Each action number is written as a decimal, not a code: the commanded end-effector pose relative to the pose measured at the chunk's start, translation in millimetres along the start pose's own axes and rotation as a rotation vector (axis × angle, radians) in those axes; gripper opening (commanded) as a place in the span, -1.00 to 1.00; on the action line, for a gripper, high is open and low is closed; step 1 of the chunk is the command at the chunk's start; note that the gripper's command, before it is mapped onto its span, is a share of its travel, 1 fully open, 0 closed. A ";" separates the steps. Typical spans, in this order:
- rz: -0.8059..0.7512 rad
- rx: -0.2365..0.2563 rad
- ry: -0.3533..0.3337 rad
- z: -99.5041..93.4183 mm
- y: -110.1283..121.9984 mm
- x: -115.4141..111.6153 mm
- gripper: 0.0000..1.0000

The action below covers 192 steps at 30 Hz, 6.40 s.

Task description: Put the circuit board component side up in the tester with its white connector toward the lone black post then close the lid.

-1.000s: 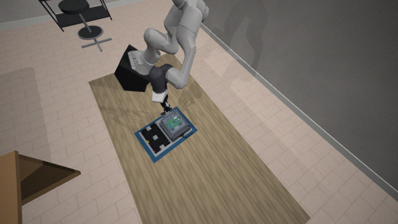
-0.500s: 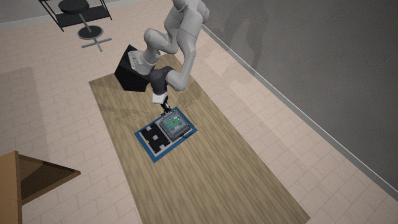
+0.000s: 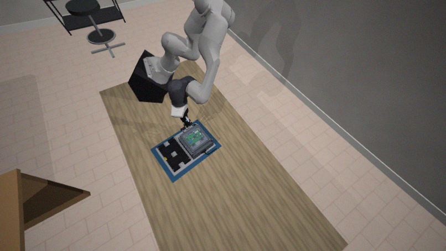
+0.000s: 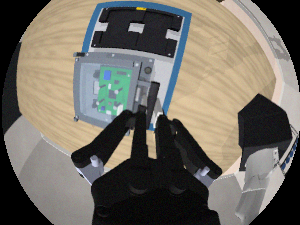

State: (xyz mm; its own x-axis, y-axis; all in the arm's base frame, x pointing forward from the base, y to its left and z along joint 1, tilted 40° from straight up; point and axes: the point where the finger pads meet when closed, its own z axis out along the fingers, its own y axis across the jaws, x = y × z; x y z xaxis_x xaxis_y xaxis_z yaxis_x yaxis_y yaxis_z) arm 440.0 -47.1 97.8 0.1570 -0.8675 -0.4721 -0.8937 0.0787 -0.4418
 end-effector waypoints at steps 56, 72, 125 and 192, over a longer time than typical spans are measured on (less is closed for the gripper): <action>-0.006 0.000 -0.001 18.4 0.8 -1.2 -1.00; -0.006 0.000 -0.001 18.4 0.8 -1.2 -1.00; -0.006 0.000 -0.001 21.4 0.8 -1.2 -1.00; -0.006 0.000 -0.001 30.4 0.8 -1.2 -1.00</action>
State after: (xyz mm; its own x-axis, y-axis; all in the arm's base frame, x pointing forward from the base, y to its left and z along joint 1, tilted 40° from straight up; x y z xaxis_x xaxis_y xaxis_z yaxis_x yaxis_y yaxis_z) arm 449.4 -34.3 77.3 0.1619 -0.8672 -0.4709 -0.8918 0.0757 -0.4461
